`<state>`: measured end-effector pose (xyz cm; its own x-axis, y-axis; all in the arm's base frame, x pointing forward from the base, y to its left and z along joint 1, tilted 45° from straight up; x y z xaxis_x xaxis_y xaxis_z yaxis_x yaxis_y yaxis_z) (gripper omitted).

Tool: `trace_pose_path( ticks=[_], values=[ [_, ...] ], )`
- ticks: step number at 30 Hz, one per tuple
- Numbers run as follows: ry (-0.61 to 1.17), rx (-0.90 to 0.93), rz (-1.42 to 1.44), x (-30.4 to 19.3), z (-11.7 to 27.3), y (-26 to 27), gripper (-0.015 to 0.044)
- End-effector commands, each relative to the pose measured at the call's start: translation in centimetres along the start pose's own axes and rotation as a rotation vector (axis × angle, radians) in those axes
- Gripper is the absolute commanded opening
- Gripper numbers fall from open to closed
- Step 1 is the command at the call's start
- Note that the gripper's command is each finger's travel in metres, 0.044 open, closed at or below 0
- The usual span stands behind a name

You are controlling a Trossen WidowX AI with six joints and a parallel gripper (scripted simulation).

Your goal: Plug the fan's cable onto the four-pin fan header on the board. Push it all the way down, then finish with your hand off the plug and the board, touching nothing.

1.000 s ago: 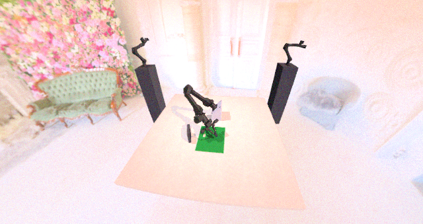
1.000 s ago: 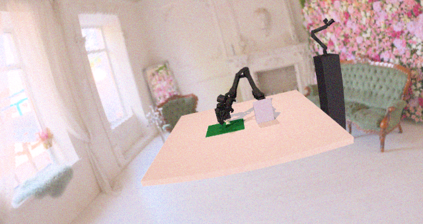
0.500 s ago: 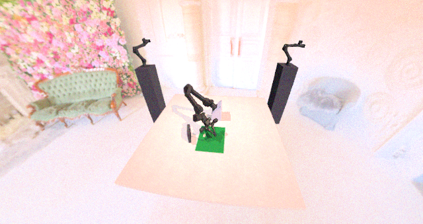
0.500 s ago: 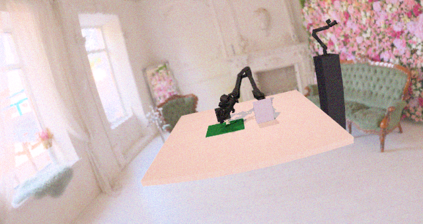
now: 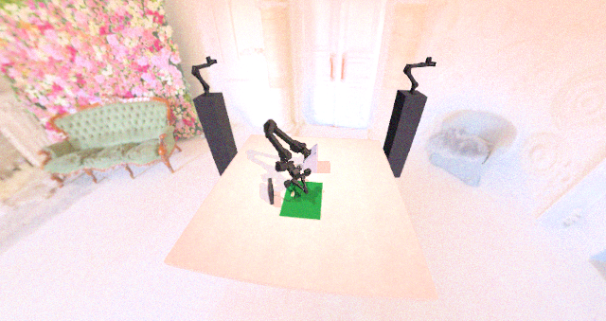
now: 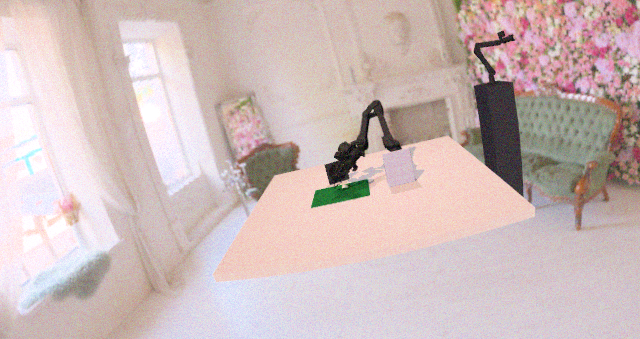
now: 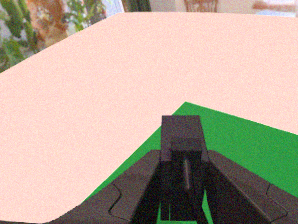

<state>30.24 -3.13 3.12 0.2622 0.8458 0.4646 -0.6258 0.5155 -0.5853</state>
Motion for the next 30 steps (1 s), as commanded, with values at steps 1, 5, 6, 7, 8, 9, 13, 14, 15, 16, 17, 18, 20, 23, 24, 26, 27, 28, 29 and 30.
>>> trace_pose_path(
  ticks=[1,5,6,7,8,9,13,14,15,16,17,18,20,23,24,26,27,28,29,30],
  values=[
    [-0.036,-0.024,0.030,0.1,0.6,0.2,0.0000],
    [-0.065,-0.050,0.056,0.1,1.1,0.2,0.0000],
    [-0.072,-0.057,0.063,0.1,1.2,0.2,0.0000],
    [-0.079,-0.063,0.070,0.1,1.3,0.2,0.0000],
    [-0.086,-0.070,0.077,0.1,1.5,0.2,0.0000],
    [-0.092,-0.077,0.084,0.1,1.6,0.2,0.0000],
    [-0.117,-0.102,0.111,0.2,2.1,0.3,0.0000],
    [-0.123,-0.109,0.118,0.2,2.2,0.3,0.0000],
    [-0.129,-0.115,0.124,0.2,2.3,0.3,0.0000],
    [-0.135,-0.122,0.131,0.2,2.5,0.3,0.0000],
    [-0.140,-0.128,0.139,0.2,2.6,0.3,0.0000],
    [-0.146,-0.135,0.146,0.2,2.7,0.4,0.0000],
    [-0.153,-0.143,0.155,0.3,2.9,0.4,0.0000],
    [-0.150,-0.142,0.152,0.3,2.9,0.3,0.0000],
    [-0.146,-0.139,0.146,0.4,2.8,0.2,0.0000],
    [-0.138,-0.134,0.138,0.6,2.8,0.1,0.0000],
    [-0.137,-0.134,0.137,0.6,2.7,0.1,0.0000],
    [-0.137,-0.134,0.137,0.6,2.7,0.1,0.0000],
    [-0.137,-0.134,0.137,0.6,2.7,0.1,0.0000],
    [-0.137,-0.134,0.137,0.6,2.7,0.1,0.0000]
  ],
)
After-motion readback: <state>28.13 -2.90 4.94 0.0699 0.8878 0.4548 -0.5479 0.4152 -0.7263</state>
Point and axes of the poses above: the point midway between the two fingers, 35 mm back from their tips, its own z axis back along the fingers, its own y axis across the jaws, x = y × z, the point moved 3 cm from there along z, back along the fingers, and after that the axes turned 15 degrees about z, right-handed, at the moved point
